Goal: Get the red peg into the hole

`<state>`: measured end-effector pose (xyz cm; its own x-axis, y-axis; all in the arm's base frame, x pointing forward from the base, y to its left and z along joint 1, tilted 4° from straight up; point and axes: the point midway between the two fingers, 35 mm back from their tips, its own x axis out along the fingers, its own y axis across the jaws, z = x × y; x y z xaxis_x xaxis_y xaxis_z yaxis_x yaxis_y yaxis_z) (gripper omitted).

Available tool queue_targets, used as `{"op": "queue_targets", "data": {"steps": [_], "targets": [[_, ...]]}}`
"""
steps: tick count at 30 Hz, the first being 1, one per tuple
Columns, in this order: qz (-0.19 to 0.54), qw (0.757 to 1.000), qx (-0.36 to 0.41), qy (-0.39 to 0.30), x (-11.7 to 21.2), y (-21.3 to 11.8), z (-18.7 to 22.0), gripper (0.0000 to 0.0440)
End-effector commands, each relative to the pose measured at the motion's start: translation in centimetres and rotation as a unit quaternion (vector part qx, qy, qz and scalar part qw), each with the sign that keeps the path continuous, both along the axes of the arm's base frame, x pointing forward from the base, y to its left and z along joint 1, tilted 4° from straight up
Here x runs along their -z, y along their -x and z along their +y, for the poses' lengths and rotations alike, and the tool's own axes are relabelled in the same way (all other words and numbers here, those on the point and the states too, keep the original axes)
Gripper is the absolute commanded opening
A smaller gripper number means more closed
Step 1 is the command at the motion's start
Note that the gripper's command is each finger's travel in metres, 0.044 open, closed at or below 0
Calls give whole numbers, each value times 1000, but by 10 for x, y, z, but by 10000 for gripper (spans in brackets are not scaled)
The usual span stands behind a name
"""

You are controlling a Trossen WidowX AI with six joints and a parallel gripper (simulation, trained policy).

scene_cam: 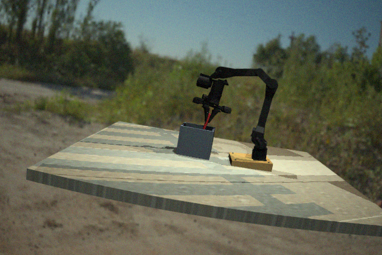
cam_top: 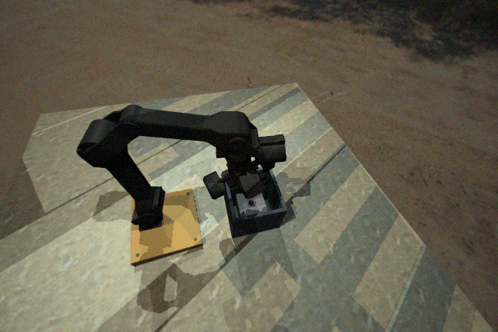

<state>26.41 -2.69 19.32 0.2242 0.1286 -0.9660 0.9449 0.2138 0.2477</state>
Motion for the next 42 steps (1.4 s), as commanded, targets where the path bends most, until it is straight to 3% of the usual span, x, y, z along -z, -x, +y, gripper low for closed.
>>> {"op": "queue_targets", "data": {"steps": [1, 37, 42], "targets": [[6, 1000, -2, -4, 7, -4, -4, 0], [26, 996, -76, -36, 88, -43, -7, 0], [33, 995, -87, -34, 96, -42, -6, 120]]}}
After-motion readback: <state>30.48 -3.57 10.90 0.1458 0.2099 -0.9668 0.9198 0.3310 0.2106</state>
